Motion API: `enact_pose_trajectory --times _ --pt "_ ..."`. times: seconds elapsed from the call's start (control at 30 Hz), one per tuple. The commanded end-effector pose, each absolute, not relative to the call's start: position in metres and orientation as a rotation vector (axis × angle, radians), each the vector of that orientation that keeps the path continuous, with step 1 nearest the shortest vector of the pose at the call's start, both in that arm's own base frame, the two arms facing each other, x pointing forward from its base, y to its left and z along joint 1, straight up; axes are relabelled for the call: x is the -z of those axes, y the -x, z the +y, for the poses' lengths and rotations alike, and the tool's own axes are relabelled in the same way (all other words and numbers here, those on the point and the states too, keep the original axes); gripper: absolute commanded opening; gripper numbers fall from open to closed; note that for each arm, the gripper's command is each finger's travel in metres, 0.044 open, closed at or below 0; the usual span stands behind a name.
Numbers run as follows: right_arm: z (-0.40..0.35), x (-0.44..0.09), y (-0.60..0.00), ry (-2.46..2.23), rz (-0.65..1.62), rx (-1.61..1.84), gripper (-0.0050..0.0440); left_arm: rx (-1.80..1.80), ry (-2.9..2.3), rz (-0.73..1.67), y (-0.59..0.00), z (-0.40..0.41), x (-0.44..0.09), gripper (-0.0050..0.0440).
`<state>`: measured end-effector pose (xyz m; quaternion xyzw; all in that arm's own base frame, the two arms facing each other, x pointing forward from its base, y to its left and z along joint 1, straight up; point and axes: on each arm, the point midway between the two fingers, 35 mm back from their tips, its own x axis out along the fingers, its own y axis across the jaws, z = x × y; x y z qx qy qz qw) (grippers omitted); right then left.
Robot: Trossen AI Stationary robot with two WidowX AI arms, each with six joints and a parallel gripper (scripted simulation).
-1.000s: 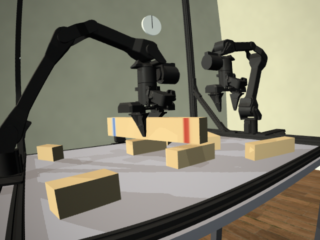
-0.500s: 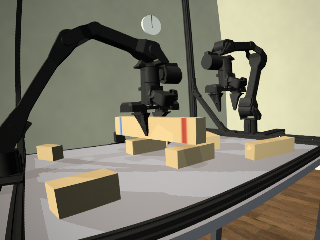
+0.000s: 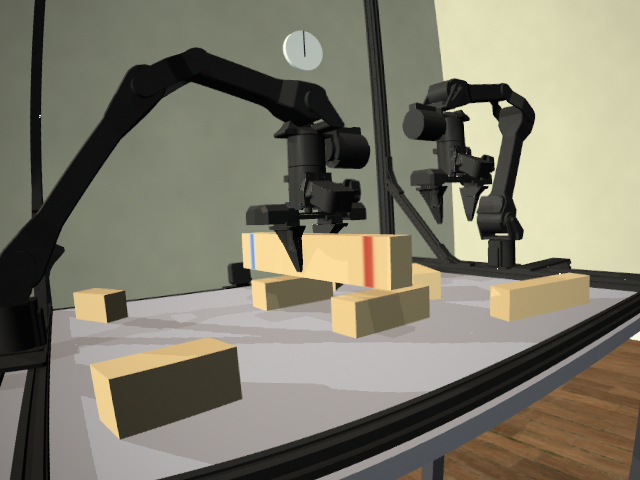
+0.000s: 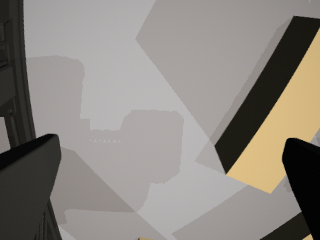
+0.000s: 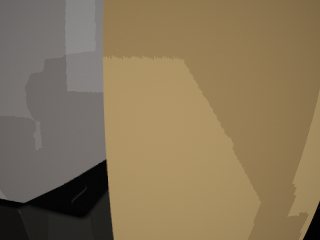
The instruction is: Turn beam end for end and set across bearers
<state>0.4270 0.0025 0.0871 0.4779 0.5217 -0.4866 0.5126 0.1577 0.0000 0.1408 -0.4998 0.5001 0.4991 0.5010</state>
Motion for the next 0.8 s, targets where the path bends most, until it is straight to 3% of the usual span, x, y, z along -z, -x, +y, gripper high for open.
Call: enact_pose_trajectory --times 0.0,0.77 --pt "0.0029 -0.0919 -0.4338 -1.17 1.234 1.17 0.0 -1.209 1.209 1.209 -0.1575 0.0 -0.1409 0.044" --pt "0.0033 -0.0917 -0.443 -1.175 1.231 1.175 0.0 -1.209 1.209 1.209 -0.1575 0.0 -0.1409 0.044"
